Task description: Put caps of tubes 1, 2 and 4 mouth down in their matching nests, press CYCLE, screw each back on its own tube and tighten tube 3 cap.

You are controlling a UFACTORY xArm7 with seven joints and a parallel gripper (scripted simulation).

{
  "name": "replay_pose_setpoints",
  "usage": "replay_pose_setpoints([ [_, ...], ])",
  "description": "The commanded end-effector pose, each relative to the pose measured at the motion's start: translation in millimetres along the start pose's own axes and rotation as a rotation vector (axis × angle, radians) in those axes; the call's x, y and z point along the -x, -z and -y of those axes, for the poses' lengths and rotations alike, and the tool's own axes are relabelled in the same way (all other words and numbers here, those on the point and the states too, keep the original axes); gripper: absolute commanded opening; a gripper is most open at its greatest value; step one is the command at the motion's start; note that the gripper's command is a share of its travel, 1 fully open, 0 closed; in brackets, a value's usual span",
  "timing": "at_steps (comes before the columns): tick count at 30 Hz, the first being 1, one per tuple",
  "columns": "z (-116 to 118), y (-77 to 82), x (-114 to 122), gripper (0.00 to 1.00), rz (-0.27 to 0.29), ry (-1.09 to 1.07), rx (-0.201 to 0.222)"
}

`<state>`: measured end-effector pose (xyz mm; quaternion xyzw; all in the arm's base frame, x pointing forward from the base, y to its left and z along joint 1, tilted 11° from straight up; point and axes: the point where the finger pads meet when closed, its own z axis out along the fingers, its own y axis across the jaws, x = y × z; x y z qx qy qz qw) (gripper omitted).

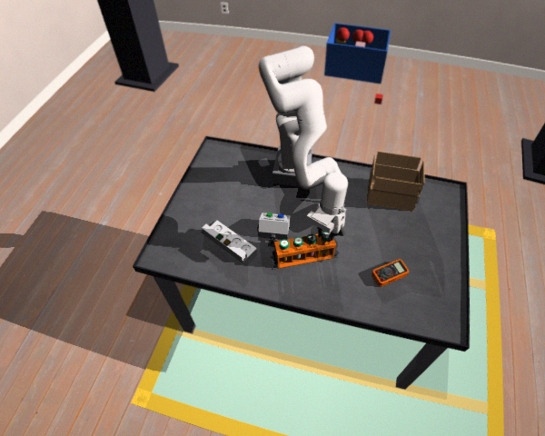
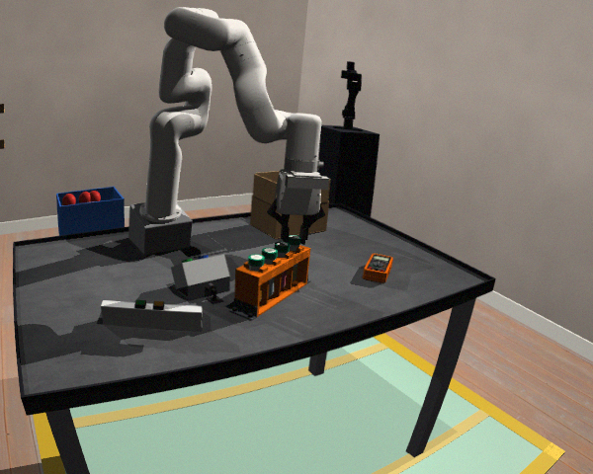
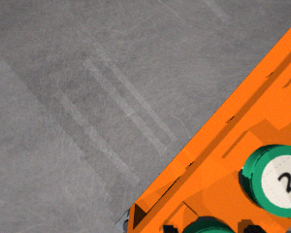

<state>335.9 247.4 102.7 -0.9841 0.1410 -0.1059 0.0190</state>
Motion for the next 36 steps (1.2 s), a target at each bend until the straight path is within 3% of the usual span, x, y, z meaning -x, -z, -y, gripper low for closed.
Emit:
replay_pose_setpoints([
  [1,0.8,1.1,-1.0,0.0,0.035,0.054,-0.015],
  [3,0.9,1.0,-0.9,0.0,0.035,0.054,-0.015],
  [4,0.9,1.0,-0.9,0.46,0.035,0.054,-0.015],
  [16,0.8,1.1,-1.0,0.46,0.035,0.054,-0.015],
  [20,0.8,1.0,-1.0,0.46,0.037,-0.256,-0.01],
  [25,0.8,1.0,-1.0,0.46,0.039,-0.377,-0.008],
  [27,0.8,1.0,-1.0,0.46,0.04,-0.553,-0.004],
  [36,0.8,1.0,-1.0,0.46,0.043,-0.943,0.003],
])
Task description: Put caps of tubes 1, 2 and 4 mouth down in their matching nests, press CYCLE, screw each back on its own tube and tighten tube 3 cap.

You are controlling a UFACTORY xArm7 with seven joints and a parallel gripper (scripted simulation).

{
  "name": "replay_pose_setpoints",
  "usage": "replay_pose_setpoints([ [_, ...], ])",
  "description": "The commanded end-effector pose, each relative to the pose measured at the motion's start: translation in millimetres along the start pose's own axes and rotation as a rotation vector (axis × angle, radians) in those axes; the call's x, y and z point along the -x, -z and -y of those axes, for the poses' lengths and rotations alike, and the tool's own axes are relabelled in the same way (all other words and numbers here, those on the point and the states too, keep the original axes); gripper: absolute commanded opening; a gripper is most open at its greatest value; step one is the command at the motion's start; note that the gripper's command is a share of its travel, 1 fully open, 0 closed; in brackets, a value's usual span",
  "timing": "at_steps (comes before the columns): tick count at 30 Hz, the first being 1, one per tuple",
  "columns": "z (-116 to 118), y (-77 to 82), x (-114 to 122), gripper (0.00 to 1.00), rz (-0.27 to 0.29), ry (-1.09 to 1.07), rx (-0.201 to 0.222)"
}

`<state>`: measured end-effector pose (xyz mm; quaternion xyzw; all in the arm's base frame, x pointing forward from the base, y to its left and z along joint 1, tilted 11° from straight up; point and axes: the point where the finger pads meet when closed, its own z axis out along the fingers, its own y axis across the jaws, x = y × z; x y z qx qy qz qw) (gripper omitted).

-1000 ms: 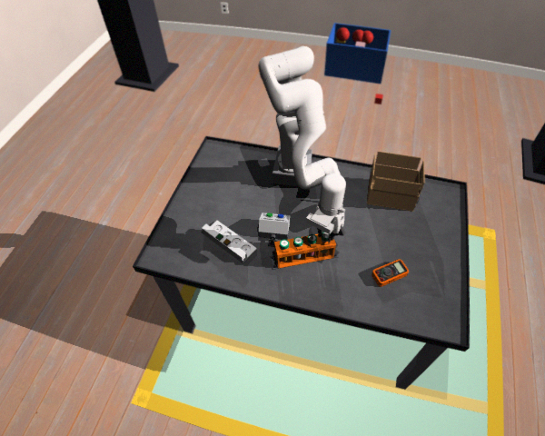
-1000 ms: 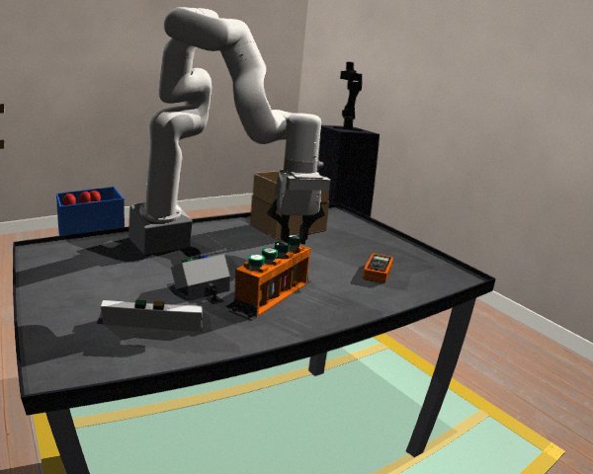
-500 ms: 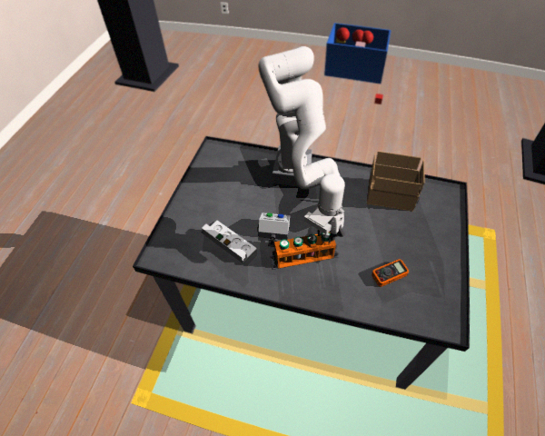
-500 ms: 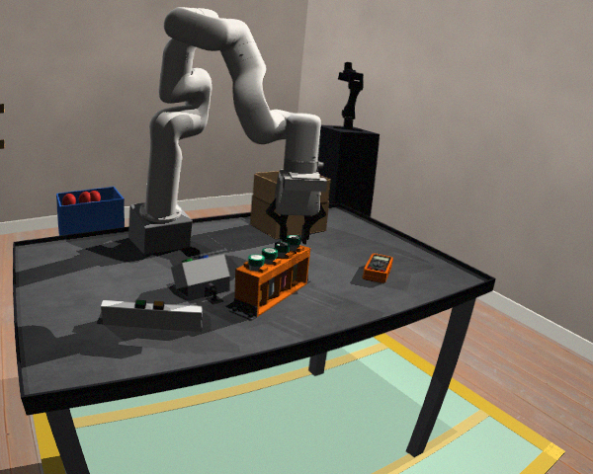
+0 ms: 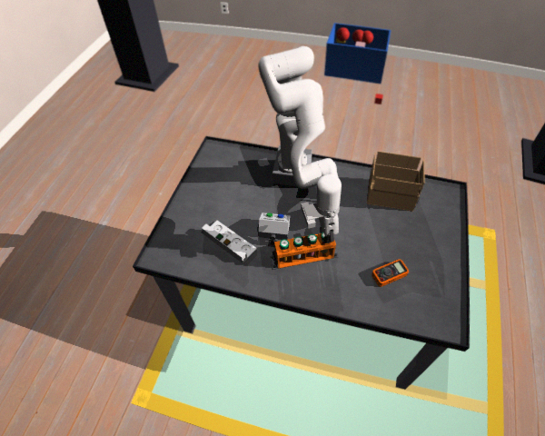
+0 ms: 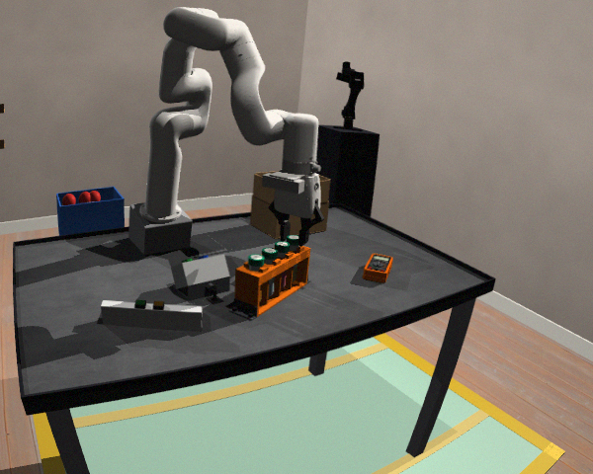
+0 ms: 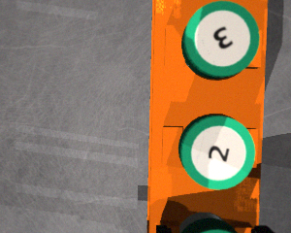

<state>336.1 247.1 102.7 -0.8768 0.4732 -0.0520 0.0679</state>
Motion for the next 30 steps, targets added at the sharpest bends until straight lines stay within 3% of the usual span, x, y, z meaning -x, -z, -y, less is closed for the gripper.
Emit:
replay_pose_setpoints([
  [1,1.2,1.0,0.2,0.46,-0.044,-0.275,-0.01],
  [6,1.2,1.0,0.2,0.46,-0.043,-0.409,-0.013],
  [13,1.2,1.0,0.2,0.46,-0.041,-0.783,-0.021],
  [24,1.2,1.0,0.2,0.46,-0.044,-0.805,-0.022],
  [25,1.2,1.0,0.2,0.0,-0.045,-0.805,-0.022],
  [30,1.2,1.0,0.2,0.0,-0.044,-0.805,-0.022],
])
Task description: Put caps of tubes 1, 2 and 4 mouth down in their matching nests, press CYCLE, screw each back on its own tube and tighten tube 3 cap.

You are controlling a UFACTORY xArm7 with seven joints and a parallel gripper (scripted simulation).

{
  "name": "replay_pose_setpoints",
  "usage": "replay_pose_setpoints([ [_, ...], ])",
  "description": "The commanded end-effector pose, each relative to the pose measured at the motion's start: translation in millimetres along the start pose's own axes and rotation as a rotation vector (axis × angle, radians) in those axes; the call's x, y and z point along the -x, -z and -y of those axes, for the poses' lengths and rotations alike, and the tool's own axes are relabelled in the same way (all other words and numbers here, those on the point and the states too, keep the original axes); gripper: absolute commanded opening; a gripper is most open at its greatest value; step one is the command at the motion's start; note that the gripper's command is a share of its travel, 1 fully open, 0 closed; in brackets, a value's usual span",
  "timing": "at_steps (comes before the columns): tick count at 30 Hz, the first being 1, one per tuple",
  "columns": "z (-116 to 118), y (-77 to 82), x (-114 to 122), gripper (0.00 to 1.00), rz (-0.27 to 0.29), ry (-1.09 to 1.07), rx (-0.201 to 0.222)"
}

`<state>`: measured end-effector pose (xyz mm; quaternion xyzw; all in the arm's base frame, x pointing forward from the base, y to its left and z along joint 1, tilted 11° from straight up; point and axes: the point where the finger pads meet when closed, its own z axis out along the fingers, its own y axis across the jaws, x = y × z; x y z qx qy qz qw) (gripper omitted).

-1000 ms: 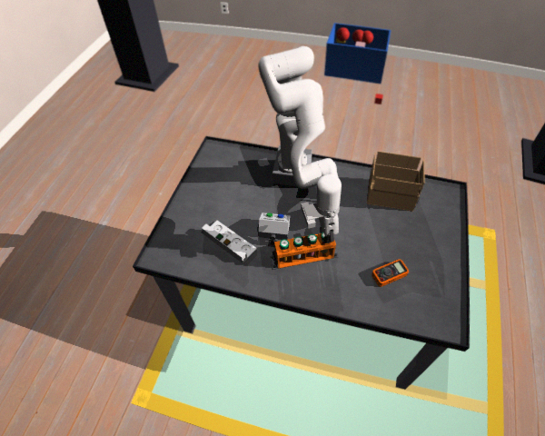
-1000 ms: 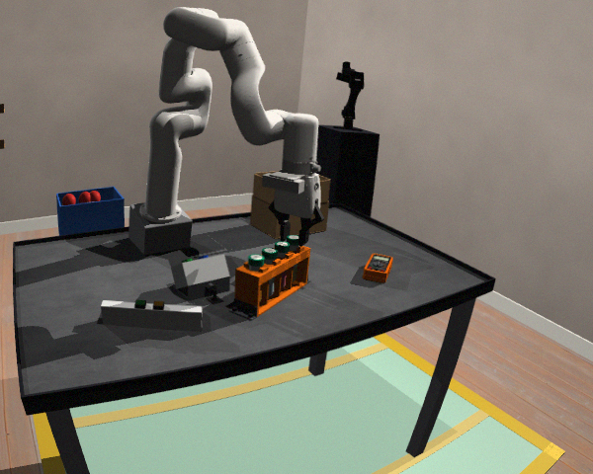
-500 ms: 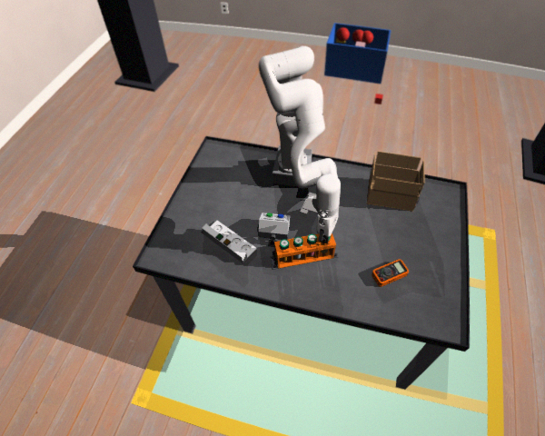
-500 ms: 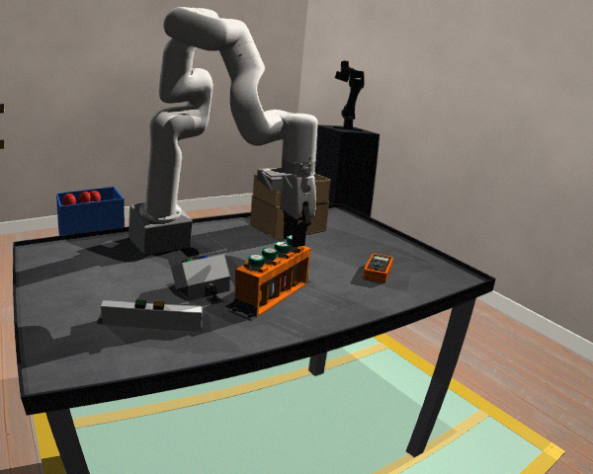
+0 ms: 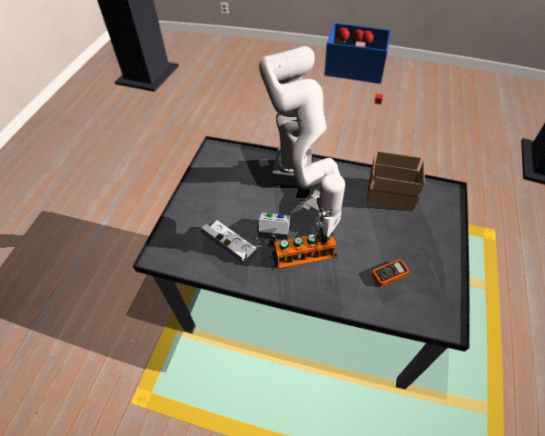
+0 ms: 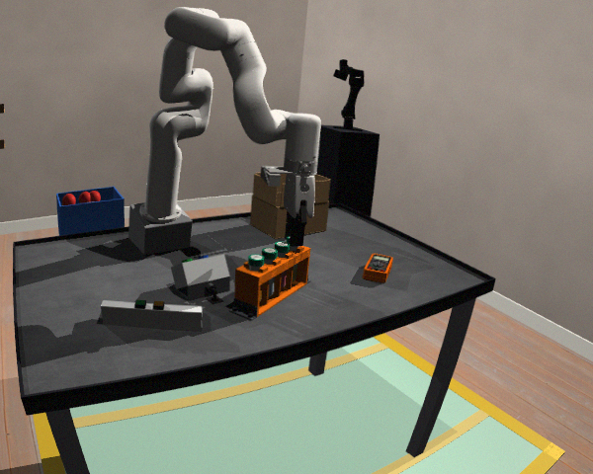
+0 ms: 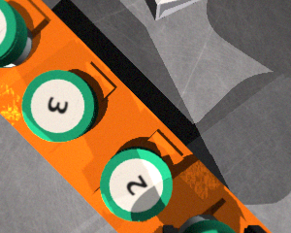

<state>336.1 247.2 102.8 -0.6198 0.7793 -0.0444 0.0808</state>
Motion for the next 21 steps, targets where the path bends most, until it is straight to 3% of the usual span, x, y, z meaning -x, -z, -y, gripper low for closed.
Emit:
replay_pose_setpoints([
  [1,0.7,0.9,0.9,0.0,0.001,-0.001,-0.003],
  [10,0.7,0.9,1.0,0.0,0.001,0.049,-0.003],
  [21,0.7,1.1,0.9,0.0,0.0,0.594,-0.004],
])
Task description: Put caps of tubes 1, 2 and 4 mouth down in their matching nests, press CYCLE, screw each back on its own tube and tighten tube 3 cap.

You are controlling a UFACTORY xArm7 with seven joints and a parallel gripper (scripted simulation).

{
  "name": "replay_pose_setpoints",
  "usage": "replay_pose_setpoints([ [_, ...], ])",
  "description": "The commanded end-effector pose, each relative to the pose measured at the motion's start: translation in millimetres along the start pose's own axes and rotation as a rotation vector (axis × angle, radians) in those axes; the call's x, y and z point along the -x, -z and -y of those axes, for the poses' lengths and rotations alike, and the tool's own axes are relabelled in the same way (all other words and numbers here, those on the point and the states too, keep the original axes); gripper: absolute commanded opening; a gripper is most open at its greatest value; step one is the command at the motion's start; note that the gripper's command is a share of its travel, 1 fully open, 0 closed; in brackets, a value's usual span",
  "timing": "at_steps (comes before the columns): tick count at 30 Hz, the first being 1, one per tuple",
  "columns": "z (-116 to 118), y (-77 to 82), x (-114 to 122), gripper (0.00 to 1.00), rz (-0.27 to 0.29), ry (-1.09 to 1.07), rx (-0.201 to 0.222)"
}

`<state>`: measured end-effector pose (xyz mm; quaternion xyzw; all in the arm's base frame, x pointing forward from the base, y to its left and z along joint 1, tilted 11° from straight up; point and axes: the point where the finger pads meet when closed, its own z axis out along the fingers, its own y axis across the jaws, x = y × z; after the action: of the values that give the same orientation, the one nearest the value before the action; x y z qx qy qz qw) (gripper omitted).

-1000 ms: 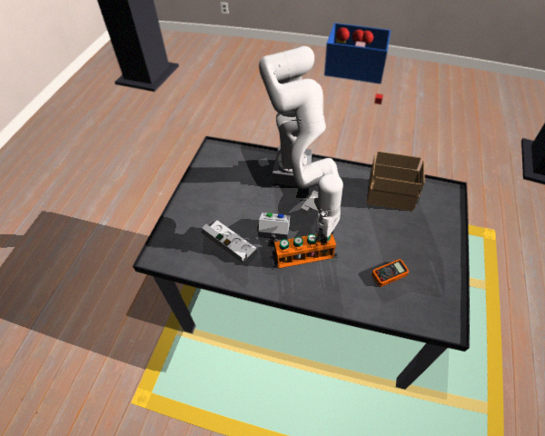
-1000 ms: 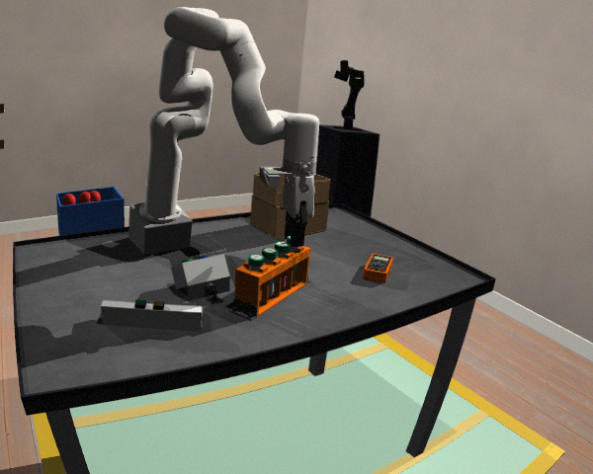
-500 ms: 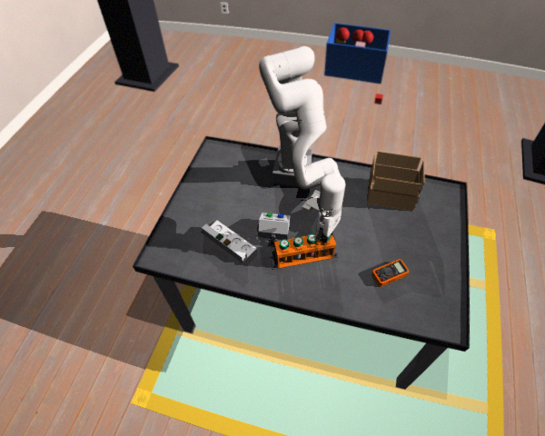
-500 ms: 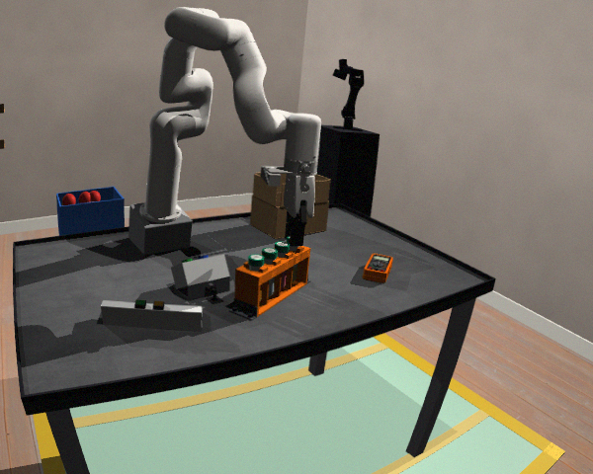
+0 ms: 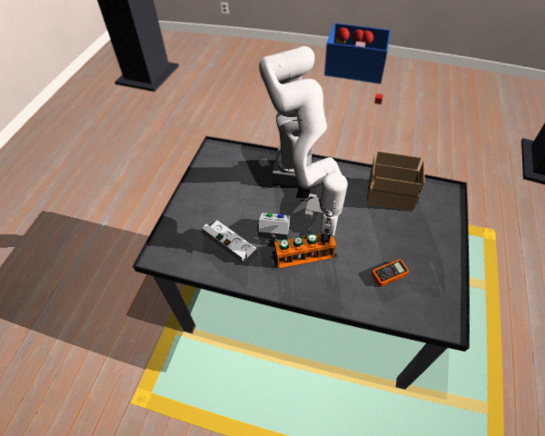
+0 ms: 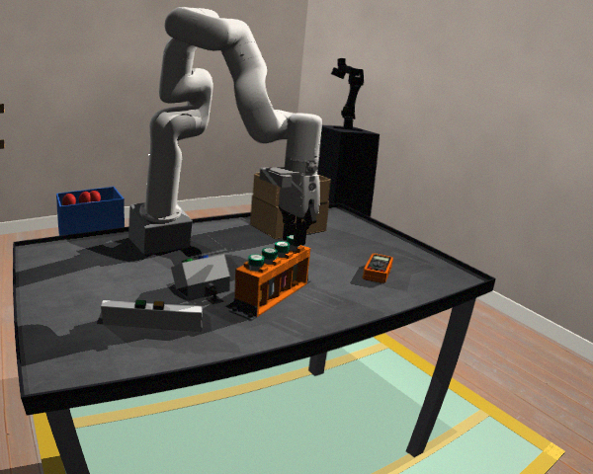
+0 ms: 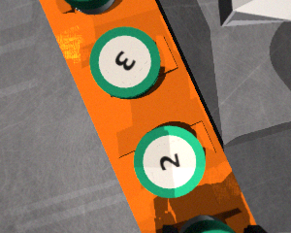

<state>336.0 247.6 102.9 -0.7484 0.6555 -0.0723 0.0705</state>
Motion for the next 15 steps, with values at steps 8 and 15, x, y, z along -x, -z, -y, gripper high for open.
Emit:
replay_pose_setpoints([
  [8,1.0,0.9,0.2,0.0,0.025,0.536,0.008],
  [15,1.0,1.1,0.2,0.0,0.024,0.863,0.002],
])
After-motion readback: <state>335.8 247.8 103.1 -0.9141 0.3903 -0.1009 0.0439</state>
